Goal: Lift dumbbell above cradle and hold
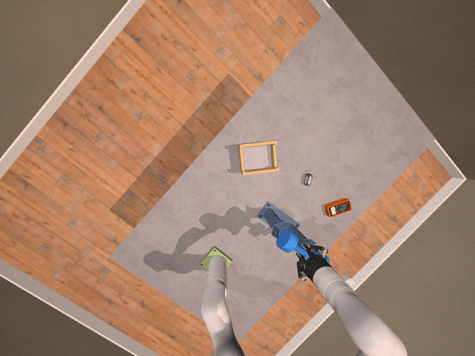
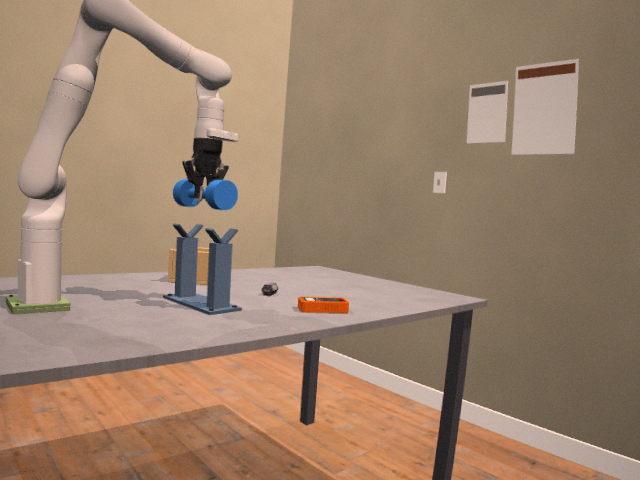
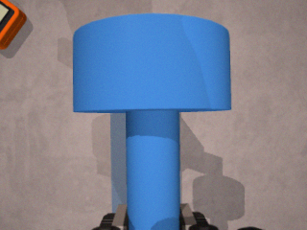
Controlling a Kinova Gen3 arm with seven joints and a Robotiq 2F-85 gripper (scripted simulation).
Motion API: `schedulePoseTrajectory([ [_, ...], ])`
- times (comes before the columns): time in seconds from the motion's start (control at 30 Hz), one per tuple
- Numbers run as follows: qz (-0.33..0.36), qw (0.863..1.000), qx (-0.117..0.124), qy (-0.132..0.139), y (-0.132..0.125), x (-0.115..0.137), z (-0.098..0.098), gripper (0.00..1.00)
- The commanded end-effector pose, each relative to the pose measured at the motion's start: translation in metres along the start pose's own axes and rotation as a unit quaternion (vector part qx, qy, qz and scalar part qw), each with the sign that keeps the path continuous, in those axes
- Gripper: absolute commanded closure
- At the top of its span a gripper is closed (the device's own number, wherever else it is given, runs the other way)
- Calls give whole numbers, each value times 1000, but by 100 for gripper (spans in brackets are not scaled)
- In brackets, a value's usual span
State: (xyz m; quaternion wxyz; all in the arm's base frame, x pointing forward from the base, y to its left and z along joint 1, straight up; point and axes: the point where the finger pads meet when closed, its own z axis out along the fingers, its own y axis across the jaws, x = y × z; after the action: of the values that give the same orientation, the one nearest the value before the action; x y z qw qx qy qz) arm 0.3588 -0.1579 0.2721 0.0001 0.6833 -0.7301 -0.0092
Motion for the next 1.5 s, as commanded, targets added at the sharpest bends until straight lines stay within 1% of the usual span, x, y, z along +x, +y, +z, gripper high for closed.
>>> schedulePoseTrajectory([
  [0.0,1,1000,5,3,-2,1,-11,90],
  [0.17,1,1000,5,3,-2,1,-22,90],
  [0.23,1,1000,5,3,-2,1,-22,90],
  [0.63,1,1000,5,3,-2,1,-38,90],
  [1.47,1,1000,6,3,-2,1,-41,90],
])
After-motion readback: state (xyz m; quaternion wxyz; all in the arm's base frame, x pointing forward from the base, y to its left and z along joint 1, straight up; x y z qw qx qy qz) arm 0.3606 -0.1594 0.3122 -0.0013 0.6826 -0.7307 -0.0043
